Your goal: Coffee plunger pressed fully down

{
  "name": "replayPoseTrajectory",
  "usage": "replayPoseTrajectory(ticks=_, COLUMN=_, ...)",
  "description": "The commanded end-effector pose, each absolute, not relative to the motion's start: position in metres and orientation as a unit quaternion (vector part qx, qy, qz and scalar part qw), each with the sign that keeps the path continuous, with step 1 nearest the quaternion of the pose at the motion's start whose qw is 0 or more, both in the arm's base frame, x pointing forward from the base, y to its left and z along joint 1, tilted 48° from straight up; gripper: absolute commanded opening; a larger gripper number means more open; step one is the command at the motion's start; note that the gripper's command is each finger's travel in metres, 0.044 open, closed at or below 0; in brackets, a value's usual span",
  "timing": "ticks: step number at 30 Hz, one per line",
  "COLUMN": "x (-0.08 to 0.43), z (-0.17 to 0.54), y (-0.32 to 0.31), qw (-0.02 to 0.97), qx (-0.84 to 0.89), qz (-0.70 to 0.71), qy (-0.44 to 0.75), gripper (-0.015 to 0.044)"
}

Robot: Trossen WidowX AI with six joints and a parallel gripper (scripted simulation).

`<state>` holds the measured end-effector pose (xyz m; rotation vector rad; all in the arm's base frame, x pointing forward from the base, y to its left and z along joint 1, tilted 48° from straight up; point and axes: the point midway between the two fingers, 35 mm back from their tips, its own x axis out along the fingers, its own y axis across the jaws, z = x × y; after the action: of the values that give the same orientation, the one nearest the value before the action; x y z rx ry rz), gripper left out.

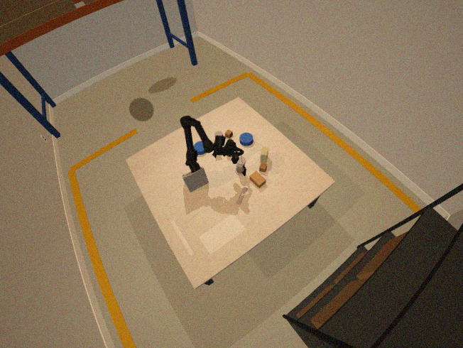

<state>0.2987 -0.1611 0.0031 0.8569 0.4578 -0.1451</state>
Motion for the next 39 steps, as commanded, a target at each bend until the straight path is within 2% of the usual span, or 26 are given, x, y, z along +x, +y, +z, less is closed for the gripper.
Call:
replayPoseTrajectory(ticks=1, x=0.295, z=-0.016, y=-0.14, qw=0.868, qx=0.427, qz=-0.061, qy=0.246, gripper=0.0127)
replayPoseTrajectory(ticks=39, x=0.321, z=-0.048, y=-0.117, qw=0.868, qx=0.43, qz=-0.06, qy=0.241, gripper=0.0127)
